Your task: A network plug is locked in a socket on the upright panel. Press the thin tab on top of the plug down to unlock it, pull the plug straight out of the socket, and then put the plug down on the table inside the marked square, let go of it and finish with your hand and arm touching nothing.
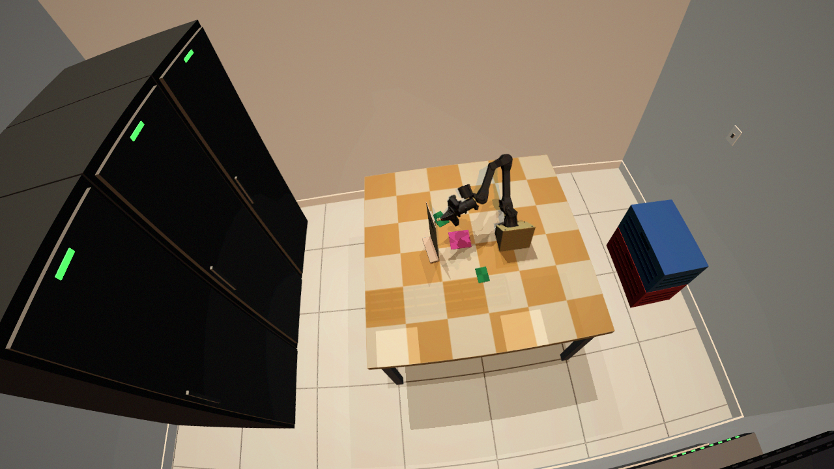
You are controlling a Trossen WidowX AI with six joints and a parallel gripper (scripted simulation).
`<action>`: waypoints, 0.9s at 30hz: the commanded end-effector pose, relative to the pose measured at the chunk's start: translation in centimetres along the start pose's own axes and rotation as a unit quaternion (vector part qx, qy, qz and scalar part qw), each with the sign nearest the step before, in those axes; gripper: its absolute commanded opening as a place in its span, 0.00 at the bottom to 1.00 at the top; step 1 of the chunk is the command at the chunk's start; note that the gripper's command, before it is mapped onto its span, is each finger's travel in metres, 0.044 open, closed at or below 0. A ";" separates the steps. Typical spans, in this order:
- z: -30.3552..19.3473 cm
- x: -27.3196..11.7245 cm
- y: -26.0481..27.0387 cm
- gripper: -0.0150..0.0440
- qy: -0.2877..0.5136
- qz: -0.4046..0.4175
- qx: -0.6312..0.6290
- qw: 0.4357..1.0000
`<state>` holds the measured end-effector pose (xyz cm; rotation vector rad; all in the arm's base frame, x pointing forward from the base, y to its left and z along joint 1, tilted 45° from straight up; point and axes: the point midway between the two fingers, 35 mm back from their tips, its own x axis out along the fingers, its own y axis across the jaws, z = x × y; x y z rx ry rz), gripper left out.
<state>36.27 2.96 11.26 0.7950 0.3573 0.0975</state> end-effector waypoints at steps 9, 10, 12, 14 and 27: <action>-0.2 -0.6 -0.3 0.25 0.004 -0.003 0.000 1.000; -0.2 -0.6 -0.3 0.25 0.004 -0.003 0.000 1.000; -0.2 -0.7 -0.3 0.25 0.004 -0.003 0.000 1.000; -0.2 -0.8 -0.3 0.25 0.004 -0.003 0.000 1.000; -0.1 -1.3 -0.3 0.25 0.004 -0.003 0.000 1.000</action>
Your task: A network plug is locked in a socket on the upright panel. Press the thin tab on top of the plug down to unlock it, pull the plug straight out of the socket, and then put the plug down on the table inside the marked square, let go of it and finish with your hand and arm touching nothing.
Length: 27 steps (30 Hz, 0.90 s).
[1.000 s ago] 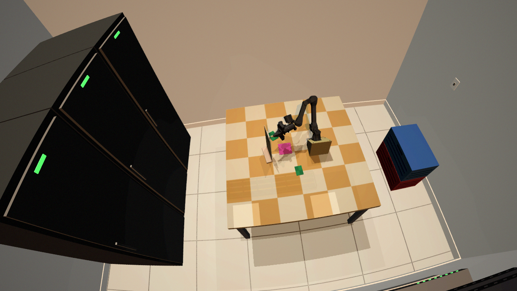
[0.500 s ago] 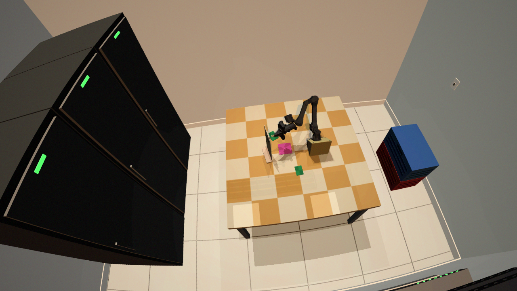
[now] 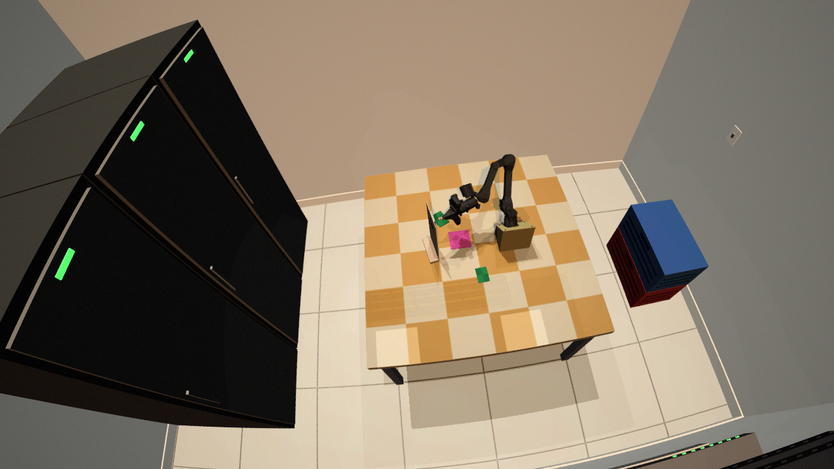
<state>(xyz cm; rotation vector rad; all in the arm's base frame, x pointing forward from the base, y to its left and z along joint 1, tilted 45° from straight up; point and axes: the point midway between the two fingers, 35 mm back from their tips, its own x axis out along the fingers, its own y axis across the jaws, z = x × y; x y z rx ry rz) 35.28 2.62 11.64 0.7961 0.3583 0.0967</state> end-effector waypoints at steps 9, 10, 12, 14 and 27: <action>-0.2 -0.6 -0.2 0.25 0.004 -0.003 -0.001 1.000; -0.2 -0.6 -0.2 0.25 0.004 -0.003 -0.001 1.000; -0.2 -0.7 -0.2 0.25 0.004 -0.003 -0.001 1.000; -0.2 -0.8 -0.2 0.25 0.004 -0.003 -0.001 1.000; -0.1 -1.2 -0.2 0.25 0.004 -0.003 -0.001 1.000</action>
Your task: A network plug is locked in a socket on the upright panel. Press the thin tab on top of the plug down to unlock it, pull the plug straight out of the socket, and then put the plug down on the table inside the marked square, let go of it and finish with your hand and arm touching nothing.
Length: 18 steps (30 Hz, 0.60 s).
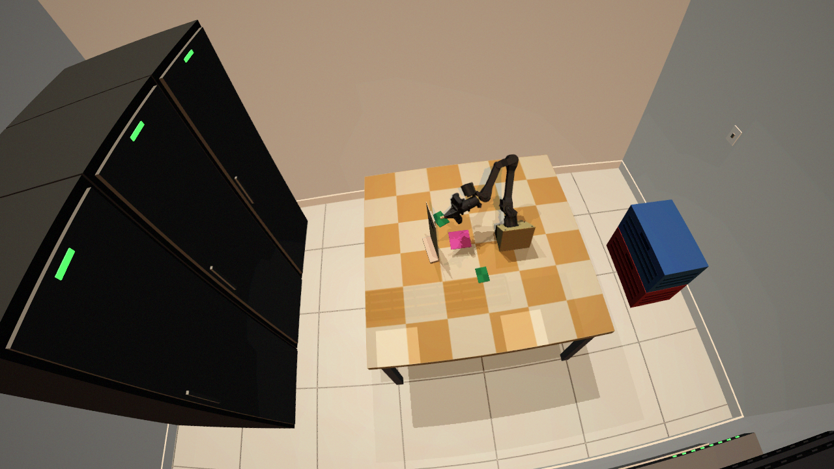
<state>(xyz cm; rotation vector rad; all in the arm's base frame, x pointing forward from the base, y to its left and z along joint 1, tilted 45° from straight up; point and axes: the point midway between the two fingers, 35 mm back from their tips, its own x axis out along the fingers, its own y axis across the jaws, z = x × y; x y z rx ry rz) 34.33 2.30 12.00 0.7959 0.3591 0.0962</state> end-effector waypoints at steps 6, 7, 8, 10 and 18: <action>-0.2 -0.4 -0.2 0.25 0.004 -0.003 -0.001 1.000; -0.2 -0.5 -0.2 0.25 0.004 -0.003 -0.001 1.000; -0.2 -0.5 -0.2 0.25 0.004 -0.003 -0.001 1.000; -0.2 -0.6 -0.2 0.25 0.004 -0.003 -0.001 1.000; -0.2 -0.9 -0.2 0.25 0.004 -0.003 -0.001 1.000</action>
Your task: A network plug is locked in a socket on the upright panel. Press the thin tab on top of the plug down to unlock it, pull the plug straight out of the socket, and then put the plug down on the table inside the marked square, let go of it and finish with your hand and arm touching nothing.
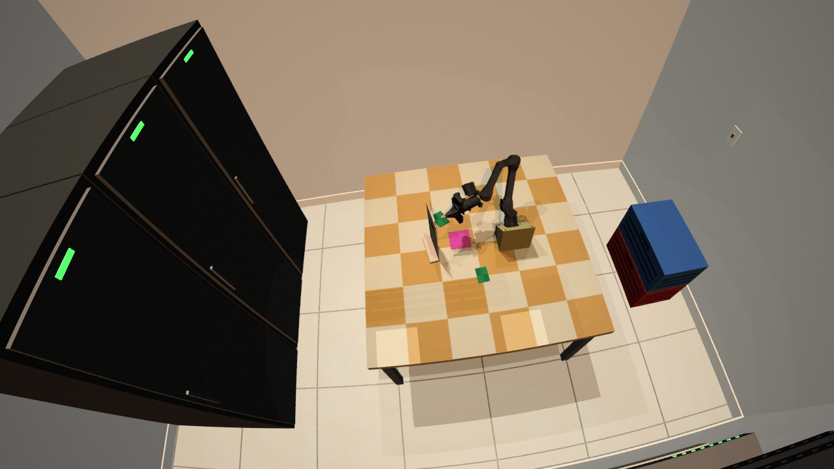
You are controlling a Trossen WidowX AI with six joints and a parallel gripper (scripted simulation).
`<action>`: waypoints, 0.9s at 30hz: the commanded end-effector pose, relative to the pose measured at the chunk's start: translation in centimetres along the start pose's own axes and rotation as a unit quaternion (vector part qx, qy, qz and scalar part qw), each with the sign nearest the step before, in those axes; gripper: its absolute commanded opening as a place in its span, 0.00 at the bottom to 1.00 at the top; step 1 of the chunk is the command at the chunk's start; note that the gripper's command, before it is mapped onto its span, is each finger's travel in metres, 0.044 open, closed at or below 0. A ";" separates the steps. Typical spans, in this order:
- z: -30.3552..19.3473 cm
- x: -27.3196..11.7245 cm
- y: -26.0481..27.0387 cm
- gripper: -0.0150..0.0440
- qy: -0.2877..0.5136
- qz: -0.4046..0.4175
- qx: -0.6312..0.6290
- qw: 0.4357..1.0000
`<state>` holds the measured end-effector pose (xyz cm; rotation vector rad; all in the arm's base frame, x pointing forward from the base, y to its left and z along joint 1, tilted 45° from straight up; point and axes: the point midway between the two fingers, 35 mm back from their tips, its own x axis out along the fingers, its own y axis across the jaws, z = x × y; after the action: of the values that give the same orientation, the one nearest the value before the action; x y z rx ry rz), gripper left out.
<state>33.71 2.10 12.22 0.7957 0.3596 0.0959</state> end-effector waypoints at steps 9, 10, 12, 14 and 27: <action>-0.2 -0.5 -0.2 0.25 0.003 -0.003 -0.001 1.000; -0.2 -0.5 -0.2 0.25 0.003 -0.003 -0.001 1.000; 0.0 -0.4 0.0 0.25 0.000 0.000 0.000 1.000; -0.1 -0.4 0.4 0.25 0.001 0.000 0.000 1.000; -1.5 -1.1 3.5 0.25 0.003 -0.002 0.000 1.000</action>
<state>32.50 4.75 13.64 0.7907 0.3692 0.0974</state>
